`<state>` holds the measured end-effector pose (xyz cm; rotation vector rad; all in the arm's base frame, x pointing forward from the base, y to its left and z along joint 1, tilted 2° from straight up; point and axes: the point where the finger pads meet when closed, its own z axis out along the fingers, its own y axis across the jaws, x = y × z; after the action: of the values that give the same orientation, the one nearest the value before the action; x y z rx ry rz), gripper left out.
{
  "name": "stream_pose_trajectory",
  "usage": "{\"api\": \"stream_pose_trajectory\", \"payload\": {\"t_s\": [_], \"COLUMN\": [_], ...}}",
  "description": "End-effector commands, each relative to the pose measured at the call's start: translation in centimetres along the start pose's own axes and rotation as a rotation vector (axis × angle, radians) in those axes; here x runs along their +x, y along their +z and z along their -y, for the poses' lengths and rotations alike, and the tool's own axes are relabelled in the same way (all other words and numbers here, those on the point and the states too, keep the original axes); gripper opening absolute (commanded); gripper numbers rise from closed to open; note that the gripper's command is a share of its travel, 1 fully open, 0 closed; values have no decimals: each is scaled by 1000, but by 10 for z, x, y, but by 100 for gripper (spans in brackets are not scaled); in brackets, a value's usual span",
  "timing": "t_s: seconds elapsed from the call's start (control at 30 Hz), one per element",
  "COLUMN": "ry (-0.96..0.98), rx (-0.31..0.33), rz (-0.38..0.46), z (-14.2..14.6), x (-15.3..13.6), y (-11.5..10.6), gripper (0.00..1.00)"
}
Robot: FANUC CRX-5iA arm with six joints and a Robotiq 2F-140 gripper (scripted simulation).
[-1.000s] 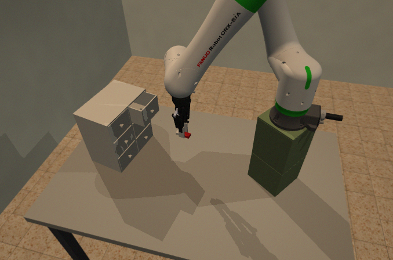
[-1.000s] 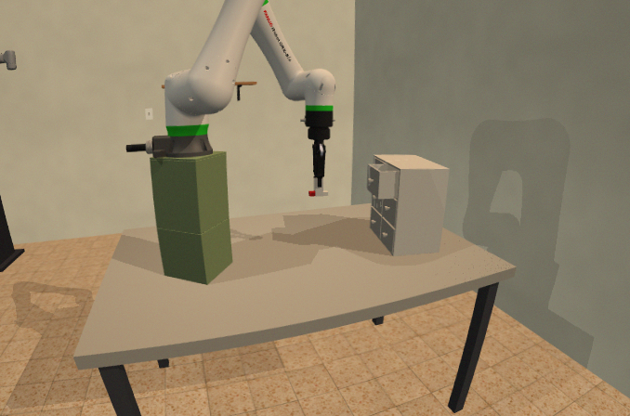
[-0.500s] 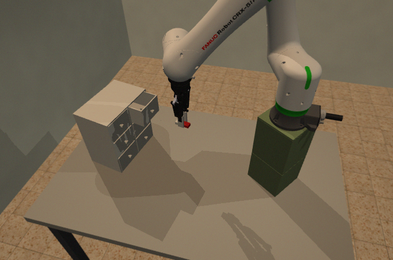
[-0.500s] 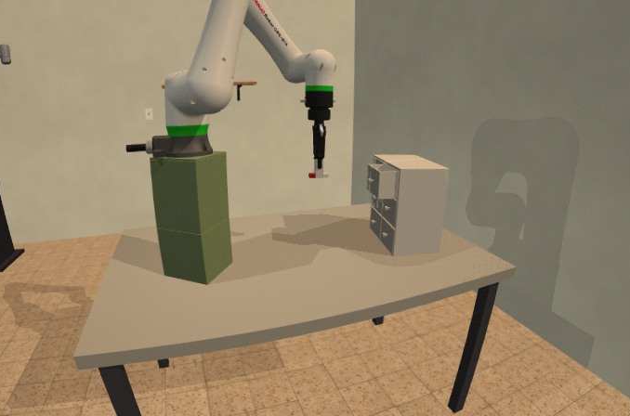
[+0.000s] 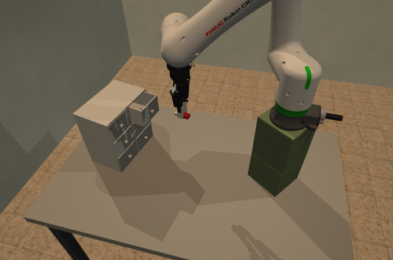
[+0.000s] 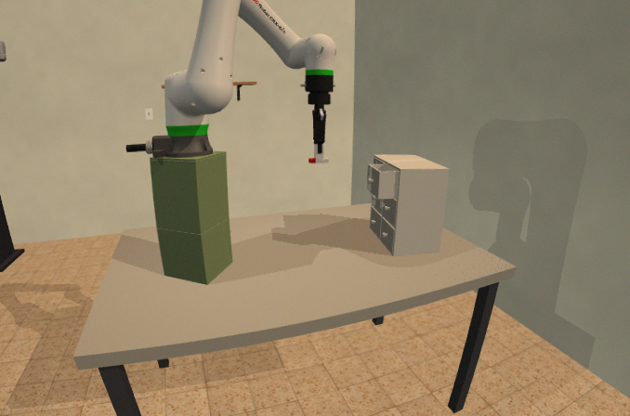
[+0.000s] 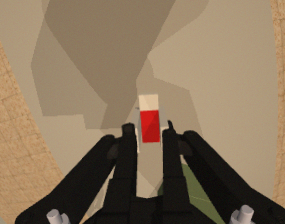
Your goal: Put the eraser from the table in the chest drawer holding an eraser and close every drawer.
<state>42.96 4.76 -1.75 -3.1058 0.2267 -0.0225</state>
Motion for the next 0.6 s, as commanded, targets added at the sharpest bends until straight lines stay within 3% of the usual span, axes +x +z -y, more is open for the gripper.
{"api": "stream_pose_trajectory", "payload": {"t_s": [0.0, 0.57], "ry": [0, 0], "rx": [0, 0], "rz": [-1, -1], "z": [0, 0], "x": [0, 0], "y": [-7, -19], "gripper": [11, 11]}}
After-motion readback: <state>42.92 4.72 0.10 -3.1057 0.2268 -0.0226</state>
